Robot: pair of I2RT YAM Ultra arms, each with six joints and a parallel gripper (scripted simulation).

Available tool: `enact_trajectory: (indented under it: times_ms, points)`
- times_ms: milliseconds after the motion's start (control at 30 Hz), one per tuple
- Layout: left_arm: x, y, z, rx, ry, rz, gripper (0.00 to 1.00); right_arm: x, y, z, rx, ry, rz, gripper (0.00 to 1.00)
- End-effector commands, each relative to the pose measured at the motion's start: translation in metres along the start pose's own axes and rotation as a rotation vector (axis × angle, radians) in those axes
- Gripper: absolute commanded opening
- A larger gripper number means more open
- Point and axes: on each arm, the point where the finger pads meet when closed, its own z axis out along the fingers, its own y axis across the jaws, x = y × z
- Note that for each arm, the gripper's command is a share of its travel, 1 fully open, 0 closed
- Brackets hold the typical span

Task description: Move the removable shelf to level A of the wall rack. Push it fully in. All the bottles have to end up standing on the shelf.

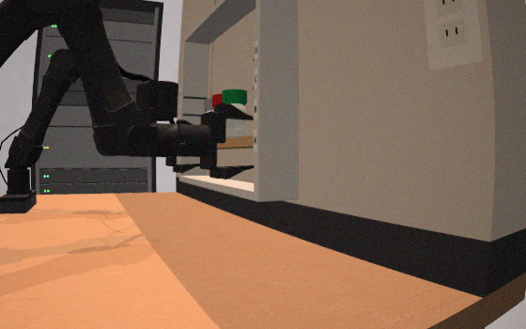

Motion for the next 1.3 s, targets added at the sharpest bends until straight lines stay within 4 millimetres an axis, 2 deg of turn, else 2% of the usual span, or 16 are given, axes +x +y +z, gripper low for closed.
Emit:
enact_trajectory:
  times_ms: [0, 33, 1267]
  points:
    - [0.0, 0.005, 0.002, -0.016, -0.006, -0.001, 0.98, 0.002, -0.002, 0.002, 0.009, -0.002, 0.003, 0.98]
    - [0.0, 0.005, 0.002, -0.016, -0.006, -0.001, 1.0, 0.002, -0.002, 0.002, 0.009, -0.002, 0.003, 1.0]
    - [0.001, 0.005, -0.037, -0.016, -0.006, -0.001, 1.0, 0.002, -0.002, -0.037, 0.009, -0.002, 0.003, 1.0]
